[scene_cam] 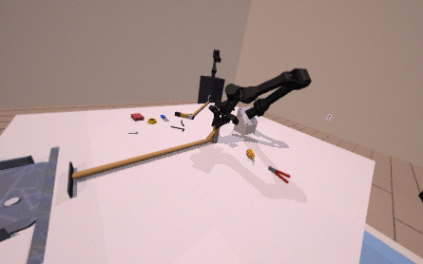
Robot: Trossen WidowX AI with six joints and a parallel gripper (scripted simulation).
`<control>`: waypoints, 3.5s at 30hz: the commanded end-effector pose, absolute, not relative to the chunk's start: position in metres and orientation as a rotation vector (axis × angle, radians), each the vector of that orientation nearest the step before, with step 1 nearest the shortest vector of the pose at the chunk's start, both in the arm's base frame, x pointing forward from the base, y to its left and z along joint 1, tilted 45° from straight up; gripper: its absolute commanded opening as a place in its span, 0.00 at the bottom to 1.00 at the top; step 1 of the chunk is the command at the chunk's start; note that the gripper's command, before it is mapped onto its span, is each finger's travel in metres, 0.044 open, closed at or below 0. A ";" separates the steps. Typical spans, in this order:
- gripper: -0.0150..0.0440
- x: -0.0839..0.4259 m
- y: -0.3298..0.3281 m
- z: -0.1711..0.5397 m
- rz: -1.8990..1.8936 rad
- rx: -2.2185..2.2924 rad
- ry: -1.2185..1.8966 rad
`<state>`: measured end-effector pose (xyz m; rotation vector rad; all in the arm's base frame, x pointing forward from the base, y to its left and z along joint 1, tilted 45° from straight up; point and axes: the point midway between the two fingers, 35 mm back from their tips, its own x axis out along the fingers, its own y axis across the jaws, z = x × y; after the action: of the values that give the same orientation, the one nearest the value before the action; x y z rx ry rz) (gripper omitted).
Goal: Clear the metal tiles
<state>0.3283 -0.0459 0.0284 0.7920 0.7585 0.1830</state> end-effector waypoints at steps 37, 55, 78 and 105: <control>0.25 0.363 -0.038 0.045 0.191 0.789 0.743; 0.25 0.388 -0.043 0.045 0.196 0.787 0.735; 0.25 0.409 -0.044 0.050 0.196 0.787 0.734; 0.25 0.433 -0.047 0.053 0.197 0.786 0.732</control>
<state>0.4256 -0.0443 0.0489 0.7911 0.7439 0.1998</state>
